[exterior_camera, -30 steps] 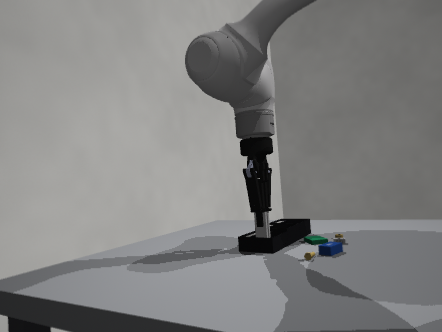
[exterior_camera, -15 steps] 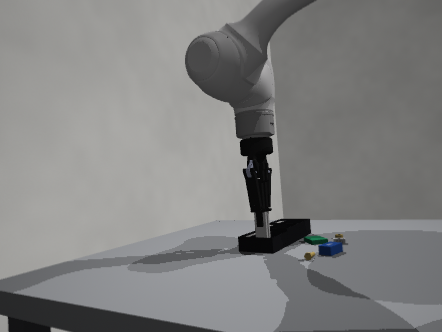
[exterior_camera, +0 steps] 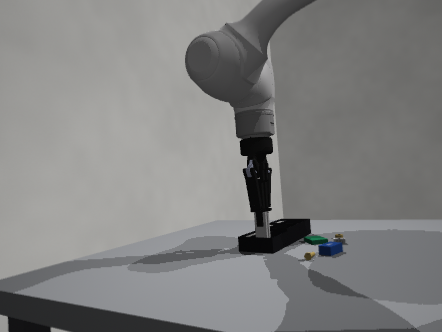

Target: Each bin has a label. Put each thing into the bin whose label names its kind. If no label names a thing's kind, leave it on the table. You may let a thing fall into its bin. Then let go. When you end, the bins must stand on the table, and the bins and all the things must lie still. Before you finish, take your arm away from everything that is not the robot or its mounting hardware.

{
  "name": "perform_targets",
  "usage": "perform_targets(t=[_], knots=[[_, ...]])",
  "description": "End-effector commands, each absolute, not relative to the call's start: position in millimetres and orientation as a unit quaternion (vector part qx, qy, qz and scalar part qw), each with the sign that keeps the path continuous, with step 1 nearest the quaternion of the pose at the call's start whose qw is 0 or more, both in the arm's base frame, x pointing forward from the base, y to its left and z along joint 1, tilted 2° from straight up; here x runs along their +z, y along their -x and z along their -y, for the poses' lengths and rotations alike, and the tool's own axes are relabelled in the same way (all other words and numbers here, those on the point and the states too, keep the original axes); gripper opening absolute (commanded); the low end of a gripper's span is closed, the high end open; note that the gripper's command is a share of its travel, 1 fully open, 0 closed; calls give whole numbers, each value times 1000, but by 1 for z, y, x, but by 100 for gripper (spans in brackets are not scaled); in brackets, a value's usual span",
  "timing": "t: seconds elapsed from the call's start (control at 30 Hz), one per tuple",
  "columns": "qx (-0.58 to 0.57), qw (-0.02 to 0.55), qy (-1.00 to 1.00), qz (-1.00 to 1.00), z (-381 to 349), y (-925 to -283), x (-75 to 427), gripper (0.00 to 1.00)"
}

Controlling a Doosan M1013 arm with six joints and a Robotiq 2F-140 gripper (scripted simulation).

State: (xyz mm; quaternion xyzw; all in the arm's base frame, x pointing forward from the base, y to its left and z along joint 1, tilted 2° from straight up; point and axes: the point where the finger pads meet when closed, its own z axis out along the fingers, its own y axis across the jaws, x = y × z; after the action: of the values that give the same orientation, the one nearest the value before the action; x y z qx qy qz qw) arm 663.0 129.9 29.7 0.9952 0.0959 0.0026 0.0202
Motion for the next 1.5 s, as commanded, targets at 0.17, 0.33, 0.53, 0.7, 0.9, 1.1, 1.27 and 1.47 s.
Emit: perform_targets(t=[0.17,0.33,0.53,0.7,0.9,1.1,1.27,1.47], knots=[[3,20,-995,-96,-130,-663,37,5],[3,20,-995,-96,-130,-663,44,5],[3,20,-995,-96,-131,-663,52,5],[3,20,-995,-96,-131,-663,57,5],[3,20,-995,-96,-132,-663,77,5],[3,20,-995,-96,-132,-662,90,5],[3,20,-995,-96,-134,-662,123,5],[3,20,-995,-96,-135,-662,165,5]])
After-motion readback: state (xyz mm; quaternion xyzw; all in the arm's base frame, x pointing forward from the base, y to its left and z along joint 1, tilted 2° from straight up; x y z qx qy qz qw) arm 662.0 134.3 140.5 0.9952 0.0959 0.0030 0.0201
